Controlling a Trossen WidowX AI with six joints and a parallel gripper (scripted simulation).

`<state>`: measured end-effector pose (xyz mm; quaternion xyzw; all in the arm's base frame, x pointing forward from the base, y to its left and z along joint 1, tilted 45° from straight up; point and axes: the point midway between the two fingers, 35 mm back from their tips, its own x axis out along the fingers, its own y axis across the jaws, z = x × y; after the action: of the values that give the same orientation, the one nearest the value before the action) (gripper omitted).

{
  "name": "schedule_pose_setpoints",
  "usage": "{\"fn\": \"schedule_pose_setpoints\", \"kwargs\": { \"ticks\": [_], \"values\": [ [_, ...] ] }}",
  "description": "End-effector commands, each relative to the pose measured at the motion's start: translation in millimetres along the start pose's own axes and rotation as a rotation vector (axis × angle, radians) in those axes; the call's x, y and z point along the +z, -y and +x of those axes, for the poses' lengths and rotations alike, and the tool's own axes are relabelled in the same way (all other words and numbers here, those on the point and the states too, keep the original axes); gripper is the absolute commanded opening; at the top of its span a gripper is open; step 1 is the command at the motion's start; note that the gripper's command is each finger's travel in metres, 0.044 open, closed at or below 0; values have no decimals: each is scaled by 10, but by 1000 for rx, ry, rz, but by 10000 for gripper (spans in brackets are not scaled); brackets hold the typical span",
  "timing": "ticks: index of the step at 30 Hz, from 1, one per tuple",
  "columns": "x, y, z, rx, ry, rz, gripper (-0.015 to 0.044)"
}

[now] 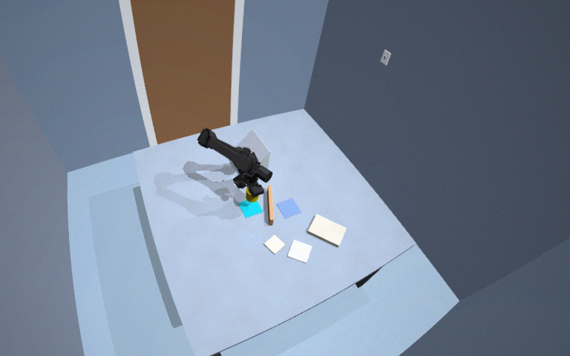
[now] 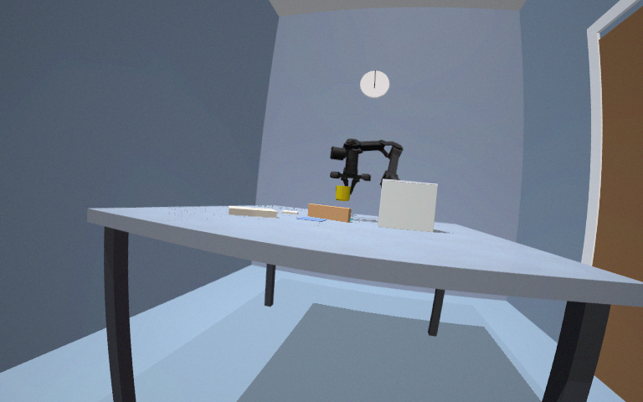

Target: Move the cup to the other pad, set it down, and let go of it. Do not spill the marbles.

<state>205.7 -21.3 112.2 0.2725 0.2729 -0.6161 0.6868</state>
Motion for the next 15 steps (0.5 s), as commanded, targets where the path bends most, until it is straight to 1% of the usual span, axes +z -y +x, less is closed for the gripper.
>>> {"fn": "schedule_pose_setpoints", "kwargs": {
  "ticks": [1,15],
  "values": [
    [7,0,34,2,2,-2,0],
    [11,-2,196,3,2,-2,0]
  ]
}}
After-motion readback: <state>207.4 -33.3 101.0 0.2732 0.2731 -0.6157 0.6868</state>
